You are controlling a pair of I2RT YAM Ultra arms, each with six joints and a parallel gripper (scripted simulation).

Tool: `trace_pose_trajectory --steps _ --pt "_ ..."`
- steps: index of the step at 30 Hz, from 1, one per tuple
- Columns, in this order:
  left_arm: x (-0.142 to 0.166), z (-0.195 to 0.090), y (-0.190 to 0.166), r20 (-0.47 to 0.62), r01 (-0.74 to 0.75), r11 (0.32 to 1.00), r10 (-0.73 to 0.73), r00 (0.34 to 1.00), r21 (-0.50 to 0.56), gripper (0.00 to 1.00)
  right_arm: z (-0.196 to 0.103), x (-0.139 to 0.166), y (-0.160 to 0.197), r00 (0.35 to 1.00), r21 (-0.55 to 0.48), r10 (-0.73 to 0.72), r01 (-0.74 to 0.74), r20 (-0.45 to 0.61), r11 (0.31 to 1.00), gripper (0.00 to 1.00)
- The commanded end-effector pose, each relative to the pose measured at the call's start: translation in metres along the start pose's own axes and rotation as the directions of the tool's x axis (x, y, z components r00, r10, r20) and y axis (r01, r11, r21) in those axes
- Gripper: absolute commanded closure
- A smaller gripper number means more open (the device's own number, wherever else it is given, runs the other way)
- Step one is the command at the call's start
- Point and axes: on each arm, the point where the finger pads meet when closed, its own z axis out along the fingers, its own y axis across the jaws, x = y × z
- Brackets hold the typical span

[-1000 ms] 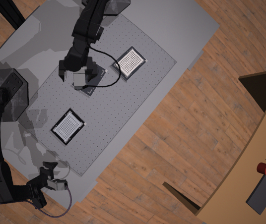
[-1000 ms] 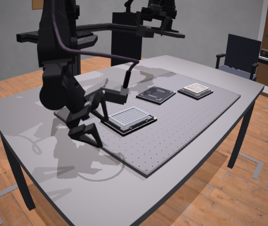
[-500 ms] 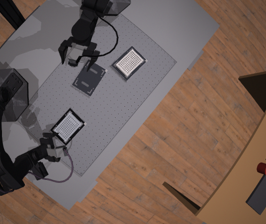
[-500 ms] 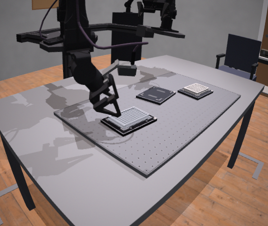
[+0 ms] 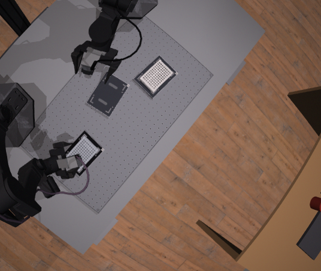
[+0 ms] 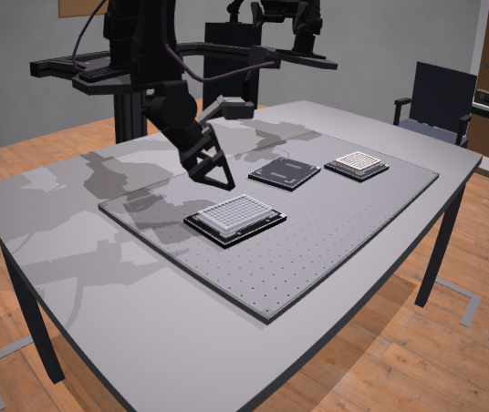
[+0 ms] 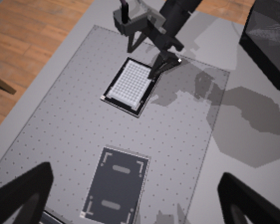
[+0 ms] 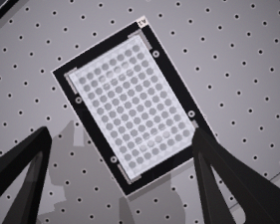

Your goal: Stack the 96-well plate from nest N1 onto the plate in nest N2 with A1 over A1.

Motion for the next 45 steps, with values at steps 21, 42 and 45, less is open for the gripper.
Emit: trace_pose_trajectory --steps 21,42,45 --pt "-0.014 -0.005 -0.001 0.050 -0.008 1.000 0.008 0.999 0.001 0.00 0.002 -0.004 0.005 1.000 0.015 -0.010 0.009 0.020 1.000 0.00" --pt "-0.014 -0.005 -0.001 0.050 -0.008 1.000 0.008 0.999 0.001 0.00 0.005 0.017 0.003 0.845 -0.151 -0.295 0.254 -0.446 0.955 0.00" --pt "-0.014 -0.005 -0.001 0.050 -0.008 1.000 0.008 0.999 0.001 0.00 0.010 0.019 0.003 0.749 -0.226 -0.389 0.317 -0.537 0.921 0.00"
